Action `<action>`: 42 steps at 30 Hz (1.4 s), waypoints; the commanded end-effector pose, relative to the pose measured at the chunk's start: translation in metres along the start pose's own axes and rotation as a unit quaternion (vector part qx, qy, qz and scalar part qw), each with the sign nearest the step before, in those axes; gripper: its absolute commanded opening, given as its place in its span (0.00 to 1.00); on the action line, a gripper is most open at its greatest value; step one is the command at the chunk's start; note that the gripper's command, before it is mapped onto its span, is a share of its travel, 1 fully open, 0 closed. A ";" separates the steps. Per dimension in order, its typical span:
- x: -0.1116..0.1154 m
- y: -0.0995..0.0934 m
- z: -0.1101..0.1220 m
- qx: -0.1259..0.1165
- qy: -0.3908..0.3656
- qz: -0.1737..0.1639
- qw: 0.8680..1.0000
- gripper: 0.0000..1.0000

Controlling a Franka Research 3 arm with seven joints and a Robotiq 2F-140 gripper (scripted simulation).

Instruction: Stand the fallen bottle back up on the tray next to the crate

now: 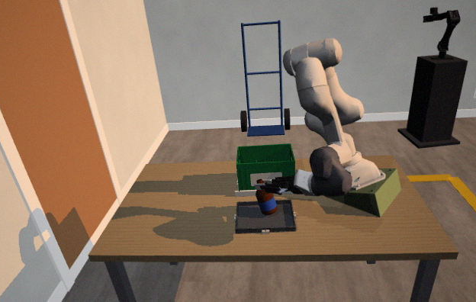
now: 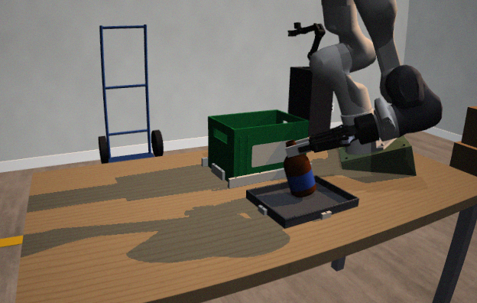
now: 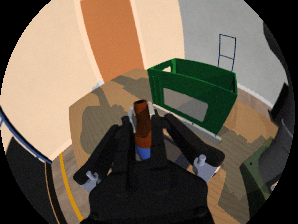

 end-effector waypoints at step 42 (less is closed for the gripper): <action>-0.001 0.001 -0.001 -0.001 0.003 0.001 1.000 1.00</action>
Point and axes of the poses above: the point where the finger pads meet when closed, its own y axis out along the fingers, its own z axis across the jaws, x = y × z, the point moved 5 cm from there along -y, back along the fingers, and after that the axes turned 15 degrees about y, right-handed, at the moved point
